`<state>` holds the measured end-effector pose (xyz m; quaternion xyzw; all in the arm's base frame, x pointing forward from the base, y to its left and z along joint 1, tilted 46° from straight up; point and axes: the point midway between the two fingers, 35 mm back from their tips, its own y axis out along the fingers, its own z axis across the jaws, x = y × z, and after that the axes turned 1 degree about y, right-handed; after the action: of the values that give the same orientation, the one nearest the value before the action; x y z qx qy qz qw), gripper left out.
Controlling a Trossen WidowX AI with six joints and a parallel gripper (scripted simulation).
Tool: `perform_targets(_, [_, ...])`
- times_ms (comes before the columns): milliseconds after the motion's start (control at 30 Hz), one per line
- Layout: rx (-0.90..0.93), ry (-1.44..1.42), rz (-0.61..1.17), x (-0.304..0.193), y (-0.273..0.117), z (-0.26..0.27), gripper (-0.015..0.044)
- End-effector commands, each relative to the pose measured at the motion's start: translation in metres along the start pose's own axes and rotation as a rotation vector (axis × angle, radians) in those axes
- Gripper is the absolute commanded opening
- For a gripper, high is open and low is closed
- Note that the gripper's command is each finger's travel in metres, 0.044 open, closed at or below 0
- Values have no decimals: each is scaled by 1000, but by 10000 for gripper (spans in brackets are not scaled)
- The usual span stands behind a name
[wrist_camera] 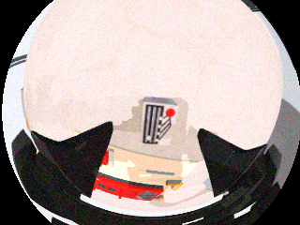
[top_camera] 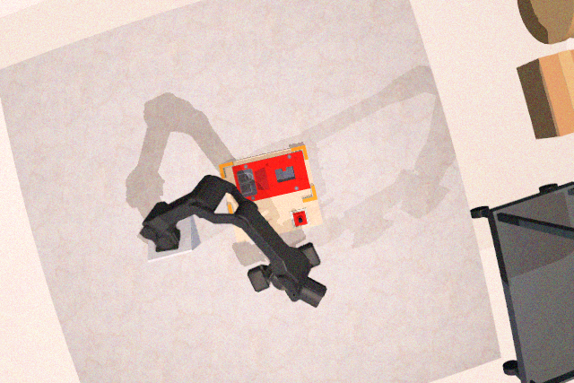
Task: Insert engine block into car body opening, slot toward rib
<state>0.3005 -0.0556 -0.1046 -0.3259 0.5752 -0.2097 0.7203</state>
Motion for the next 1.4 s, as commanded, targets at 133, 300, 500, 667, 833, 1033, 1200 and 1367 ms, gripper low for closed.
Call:
perform_targets(133, [2, 6, 5, -1, 13, -1, 440])
perform_targets(300, [2, 6, 5, -1, 19, -1, 440])
perform_targets(500, [2, 6, 5, -1, 19, -1, 282])
perform_targets(667, [2, 6, 5, -1, 19, -1, 151])
perform_targets(833, [2, 6, 5, -1, 19, -1, 118])
perform_targets(1033, [6, -9, -10, 1, 14, 0, 0])
perform_targets(1200, [11, -31, -35, 5, 2, 2, 0])
perform_targets(1367, [10, -25, -35, 7, -12, 3, 0])
